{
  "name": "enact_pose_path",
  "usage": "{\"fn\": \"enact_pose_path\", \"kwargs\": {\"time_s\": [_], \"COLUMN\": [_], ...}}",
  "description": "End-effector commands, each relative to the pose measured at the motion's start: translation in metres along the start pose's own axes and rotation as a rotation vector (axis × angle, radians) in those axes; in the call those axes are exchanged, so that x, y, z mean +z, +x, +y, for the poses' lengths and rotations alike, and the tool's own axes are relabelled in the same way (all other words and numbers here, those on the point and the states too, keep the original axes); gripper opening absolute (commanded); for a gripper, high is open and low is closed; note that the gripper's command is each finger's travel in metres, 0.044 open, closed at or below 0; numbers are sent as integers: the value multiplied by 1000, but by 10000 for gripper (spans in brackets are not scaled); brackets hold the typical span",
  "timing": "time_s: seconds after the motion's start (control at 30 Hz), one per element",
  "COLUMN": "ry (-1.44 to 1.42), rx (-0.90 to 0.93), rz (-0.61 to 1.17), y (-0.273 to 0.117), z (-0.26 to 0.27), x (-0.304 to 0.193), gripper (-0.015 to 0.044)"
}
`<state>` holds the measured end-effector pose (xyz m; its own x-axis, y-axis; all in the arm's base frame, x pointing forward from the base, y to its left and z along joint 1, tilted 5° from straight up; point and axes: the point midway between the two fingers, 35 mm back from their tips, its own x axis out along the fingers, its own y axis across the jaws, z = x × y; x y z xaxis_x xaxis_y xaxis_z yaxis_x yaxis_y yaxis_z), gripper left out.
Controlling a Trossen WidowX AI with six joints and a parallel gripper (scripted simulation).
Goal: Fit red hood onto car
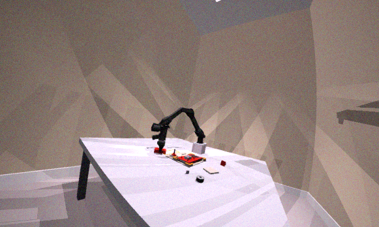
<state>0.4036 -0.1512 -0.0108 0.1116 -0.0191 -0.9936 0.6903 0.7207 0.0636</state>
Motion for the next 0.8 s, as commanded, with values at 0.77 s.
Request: {"fn": "enact_pose_path", "kwargs": {"time_s": [0.77], "ry": [0], "rx": [0], "rz": [-1], "y": [-60], "z": [0], "x": [1], "gripper": [0]}}
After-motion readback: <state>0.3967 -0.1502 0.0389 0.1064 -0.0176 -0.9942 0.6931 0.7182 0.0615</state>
